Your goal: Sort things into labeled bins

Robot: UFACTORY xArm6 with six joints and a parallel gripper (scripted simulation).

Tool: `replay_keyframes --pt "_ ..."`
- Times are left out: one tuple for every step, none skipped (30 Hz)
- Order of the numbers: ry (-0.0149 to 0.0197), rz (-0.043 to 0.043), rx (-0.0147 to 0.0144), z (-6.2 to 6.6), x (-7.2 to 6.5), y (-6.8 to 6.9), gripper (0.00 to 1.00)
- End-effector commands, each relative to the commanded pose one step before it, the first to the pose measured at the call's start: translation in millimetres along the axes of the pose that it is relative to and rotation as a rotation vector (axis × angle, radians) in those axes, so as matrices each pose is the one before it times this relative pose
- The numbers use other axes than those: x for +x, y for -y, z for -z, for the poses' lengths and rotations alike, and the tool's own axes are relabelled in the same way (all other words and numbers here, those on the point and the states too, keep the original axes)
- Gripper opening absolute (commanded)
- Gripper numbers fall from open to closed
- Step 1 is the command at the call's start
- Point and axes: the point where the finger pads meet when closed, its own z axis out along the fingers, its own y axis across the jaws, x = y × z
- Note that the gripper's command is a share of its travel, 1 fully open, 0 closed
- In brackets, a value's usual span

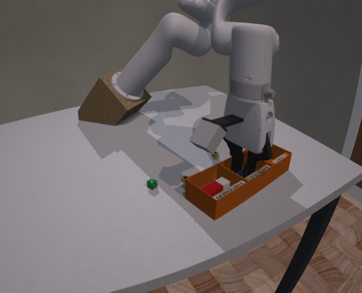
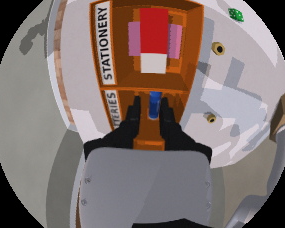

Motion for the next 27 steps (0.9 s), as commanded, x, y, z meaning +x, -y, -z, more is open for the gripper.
replay_keyframes --pt "-0.00070 0.00089 0.00264 0.73 -0.02 1.16 0.28" --pt "0.00000 0.00000 0.00000 0.00 0.00 0.00 0.28" --pt "-0.00001 0.00001 0.00002 0.01 0.00 0.01 0.28" --pt "0.00000 0.00001 0.00002 0.00 0.00 0.01 0.28" --pt "0.00000 0.00000 0.00000 0.00 0.00 0.00 0.28" --pt "0.00000 0.00000 0.00001 0.00 0.00 0.00 0.28" --pt "0.00000 0.00000 0.00001 0.00 0.00 0.00 0.28" --pt "0.00000 0.00000 0.00000 0.00 0.00 0.00 0.28" --pt "0.00000 0.00000 0.00000 0.00 0.00 0.00 0.28" --pt "0.00005 -0.00005 -0.00016 1.26 0.01 -0.06 0.28" --pt "0.00000 0.00001 0.00000 1.32 0.00 0.00 0.28" --pt "0.00000 0.00001 0.00000 1.33 0.00 0.00 0.28" --pt "-0.00001 0.00001 0.00000 1.33 0.00 0.00 0.28" --pt "-0.00001 0.00001 0.00000 1.33 0.00 0.00 0.28" --pt "0.00000 0.00000 0.00000 0.00 0.00 0.00 0.28" --pt "0.00000 0.00000 0.00000 0.00 0.00 0.00 0.28" --pt "0.00000 0.00001 0.00000 1.35 0.00 0.00 0.28" --pt "-0.00001 0.00001 0.00000 1.33 0.00 0.00 0.28" --pt "-0.00001 0.00001 0.00000 1.33 0.00 0.00 0.28" --pt "-0.00001 0.00001 0.00000 1.33 0.00 0.00 0.28" --pt "-0.00001 0.00001 0.00000 1.33 0.00 0.00 0.28" --pt "-0.00001 0.00001 0.00000 1.33 0.00 0.00 0.28" --pt "-0.00001 0.00001 0.00000 1.34 0.00 0.00 0.28" --pt "-0.00001 0.00001 0.00000 1.34 0.00 0.00 0.28" --pt "-0.00001 0.00001 0.00000 1.34 0.00 0.00 0.28" --pt "-0.00001 0.00001 0.00000 1.34 0.00 0.00 0.28" --pt "-0.00001 0.00001 0.00000 1.34 0.00 0.00 0.28"
